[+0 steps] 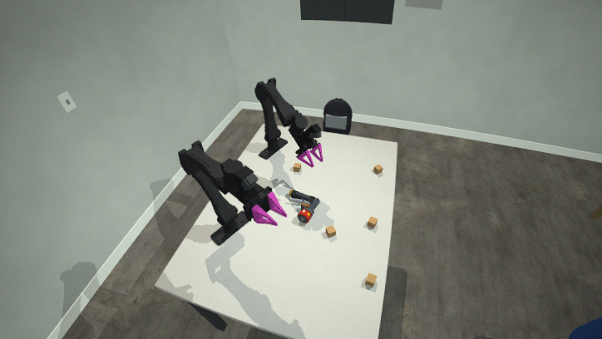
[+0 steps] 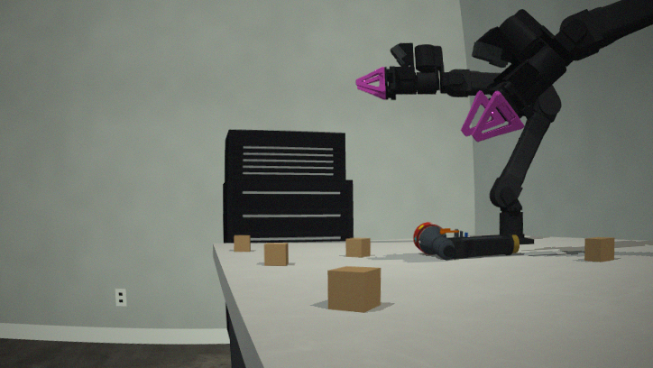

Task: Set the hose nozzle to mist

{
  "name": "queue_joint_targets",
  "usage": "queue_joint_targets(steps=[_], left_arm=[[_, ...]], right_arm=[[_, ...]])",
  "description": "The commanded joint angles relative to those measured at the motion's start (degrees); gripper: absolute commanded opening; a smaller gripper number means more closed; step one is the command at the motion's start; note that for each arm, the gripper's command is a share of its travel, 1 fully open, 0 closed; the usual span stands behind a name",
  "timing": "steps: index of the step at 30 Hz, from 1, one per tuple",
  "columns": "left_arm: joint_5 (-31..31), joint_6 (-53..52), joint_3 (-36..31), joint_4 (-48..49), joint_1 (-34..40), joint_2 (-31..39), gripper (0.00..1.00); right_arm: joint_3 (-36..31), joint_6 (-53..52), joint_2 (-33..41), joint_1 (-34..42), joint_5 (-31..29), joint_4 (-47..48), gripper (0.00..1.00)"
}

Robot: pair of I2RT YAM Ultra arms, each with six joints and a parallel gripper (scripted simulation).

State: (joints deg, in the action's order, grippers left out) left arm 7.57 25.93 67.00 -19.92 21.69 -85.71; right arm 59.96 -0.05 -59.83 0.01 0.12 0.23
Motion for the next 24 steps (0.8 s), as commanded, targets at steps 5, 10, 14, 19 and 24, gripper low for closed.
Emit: queue_joint_targets(steps=[5, 10, 14, 19, 24], left_arm=[[2.59, 6.75, 3.83, -4.72, 4.99, -4.76, 0.77], [3.77, 10.72, 4.90, -7.69, 8.30, -8.66, 0.77], [4.20, 12.51, 5.62, -9.21, 9.51, -9.79, 0.77], [5.50, 16.31, 6.44, -11.98, 13.11, -14.22, 0.77], [6.92, 20.22, 7.65, -14.76, 16.21, -17.79, 0.77]], right_arm=[[2.26, -0.07, -0.18, -0.35, -0.15, 1.62, 0.38], [2.26, -0.07, -0.18, -0.35, -0.15, 1.62, 0.38], [2.26, -0.07, -0.18, -0.35, -0.15, 1.62, 0.38], [2.26, -0.07, -0.18, -0.35, -0.15, 1.62, 0.38], [2.26, -0.07, -0.18, -0.35, -0.15, 1.62, 0.38]])
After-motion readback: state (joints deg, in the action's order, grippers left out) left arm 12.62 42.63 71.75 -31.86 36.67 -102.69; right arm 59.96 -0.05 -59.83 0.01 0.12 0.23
